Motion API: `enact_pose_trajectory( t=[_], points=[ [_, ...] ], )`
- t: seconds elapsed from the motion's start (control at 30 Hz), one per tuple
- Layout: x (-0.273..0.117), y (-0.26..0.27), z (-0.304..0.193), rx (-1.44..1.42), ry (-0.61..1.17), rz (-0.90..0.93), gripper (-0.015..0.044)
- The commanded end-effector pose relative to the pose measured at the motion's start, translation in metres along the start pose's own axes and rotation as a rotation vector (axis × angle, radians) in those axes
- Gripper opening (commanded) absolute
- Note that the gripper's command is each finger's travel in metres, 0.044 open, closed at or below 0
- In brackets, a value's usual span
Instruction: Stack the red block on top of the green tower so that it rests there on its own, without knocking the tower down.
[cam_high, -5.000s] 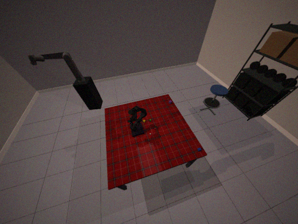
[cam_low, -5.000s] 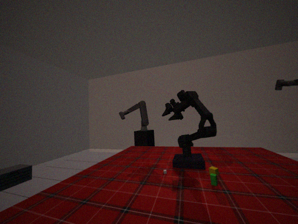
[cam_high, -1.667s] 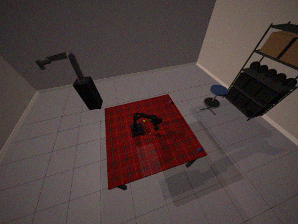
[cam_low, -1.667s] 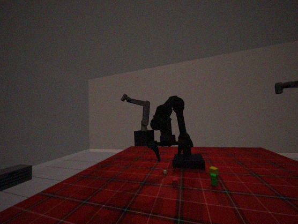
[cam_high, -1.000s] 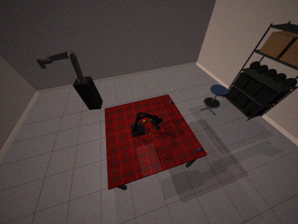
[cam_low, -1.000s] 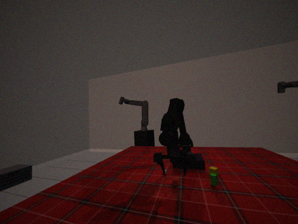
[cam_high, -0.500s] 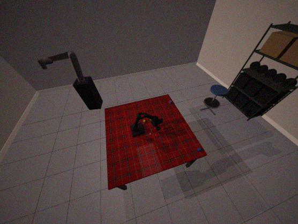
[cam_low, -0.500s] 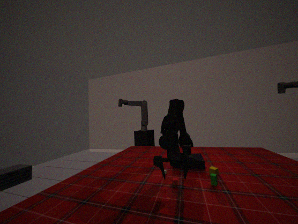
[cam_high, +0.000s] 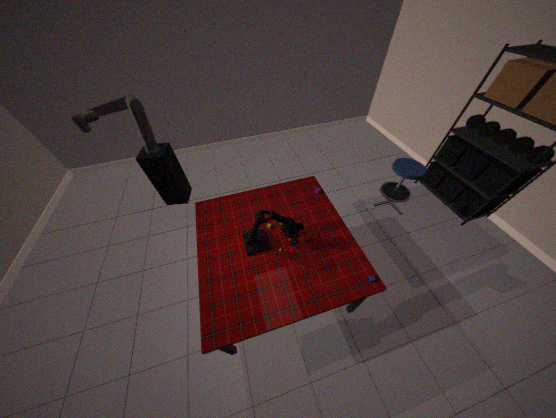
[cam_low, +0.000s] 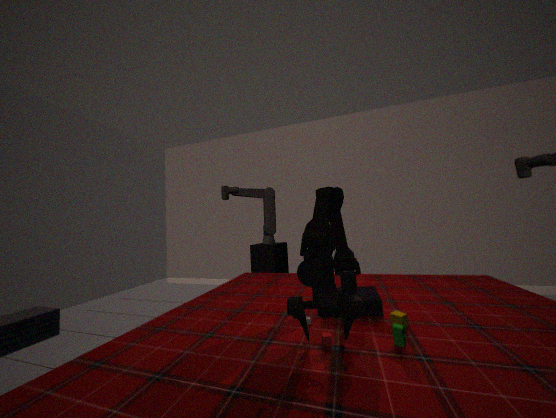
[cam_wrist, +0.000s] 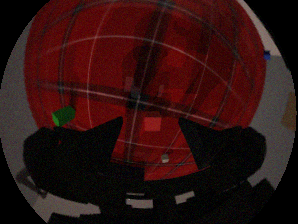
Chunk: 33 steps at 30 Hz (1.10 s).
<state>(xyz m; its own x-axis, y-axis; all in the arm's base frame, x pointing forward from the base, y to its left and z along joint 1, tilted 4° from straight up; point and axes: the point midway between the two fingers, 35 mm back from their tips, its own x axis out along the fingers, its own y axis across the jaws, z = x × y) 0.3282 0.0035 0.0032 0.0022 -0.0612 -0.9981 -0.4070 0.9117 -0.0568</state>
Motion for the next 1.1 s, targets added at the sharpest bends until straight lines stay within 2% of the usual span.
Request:
enact_pose_trajectory(
  t=[0.0,0.2,0.63,0.9,0.97,1.07],
  points=[
    [0.001,0.0,0.0,-0.005,0.002,-0.003,0.044],
    [0.0,0.0,0.0,-0.005,0.002,-0.003,0.044],
    [0.0,0.0,0.0,-0.005,0.002,-0.003,0.0099],
    [0.0,0.0,0.0,-0.005,0.002,-0.003,0.0045],
    [-0.003,0.0,0.0,-0.005,0.002,-0.003,0.0],
    [-0.016,0.0,0.0,-0.005,0.002,-0.003,0.0]
  ],
)
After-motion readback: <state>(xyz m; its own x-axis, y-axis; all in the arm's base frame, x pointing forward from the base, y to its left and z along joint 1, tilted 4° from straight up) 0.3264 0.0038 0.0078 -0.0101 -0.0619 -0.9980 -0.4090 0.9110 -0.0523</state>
